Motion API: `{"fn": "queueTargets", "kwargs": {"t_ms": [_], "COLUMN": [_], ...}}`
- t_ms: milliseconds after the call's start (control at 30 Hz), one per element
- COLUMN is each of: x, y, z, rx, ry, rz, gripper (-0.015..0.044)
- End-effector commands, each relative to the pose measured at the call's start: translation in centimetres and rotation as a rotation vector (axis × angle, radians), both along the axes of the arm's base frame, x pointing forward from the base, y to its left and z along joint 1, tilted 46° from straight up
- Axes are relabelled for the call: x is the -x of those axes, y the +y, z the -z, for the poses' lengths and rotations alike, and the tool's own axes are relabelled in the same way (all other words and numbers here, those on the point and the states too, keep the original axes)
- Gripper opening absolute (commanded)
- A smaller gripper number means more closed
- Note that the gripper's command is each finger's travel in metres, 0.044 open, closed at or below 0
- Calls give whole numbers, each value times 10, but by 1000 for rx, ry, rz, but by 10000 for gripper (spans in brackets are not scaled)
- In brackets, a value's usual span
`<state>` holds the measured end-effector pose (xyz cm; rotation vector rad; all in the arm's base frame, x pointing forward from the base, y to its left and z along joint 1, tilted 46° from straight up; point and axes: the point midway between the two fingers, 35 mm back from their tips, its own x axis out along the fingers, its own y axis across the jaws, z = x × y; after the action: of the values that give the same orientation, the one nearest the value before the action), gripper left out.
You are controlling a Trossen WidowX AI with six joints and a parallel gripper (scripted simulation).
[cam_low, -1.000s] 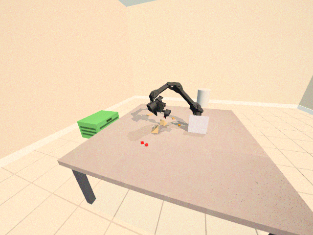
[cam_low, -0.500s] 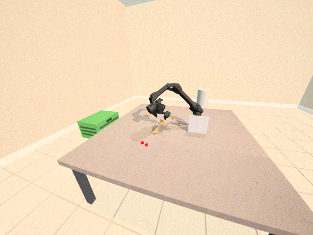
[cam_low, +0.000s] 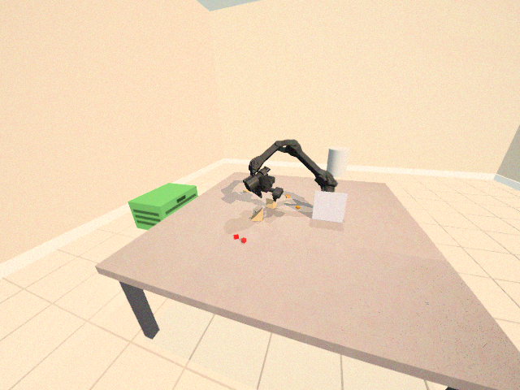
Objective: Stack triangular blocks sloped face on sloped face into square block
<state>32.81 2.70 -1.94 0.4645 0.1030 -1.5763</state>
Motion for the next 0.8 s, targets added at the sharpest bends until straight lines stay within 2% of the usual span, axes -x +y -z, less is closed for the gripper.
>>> {"fn": "queueTargets", "kwargs": {"t_ms": [0, 767], "x": [-1, 2], "y": [-8, -44], "z": [1, 11], "rx": [2, 2], "ry": [2, 21], "rz": [1, 33], "gripper": [440, 440]}}
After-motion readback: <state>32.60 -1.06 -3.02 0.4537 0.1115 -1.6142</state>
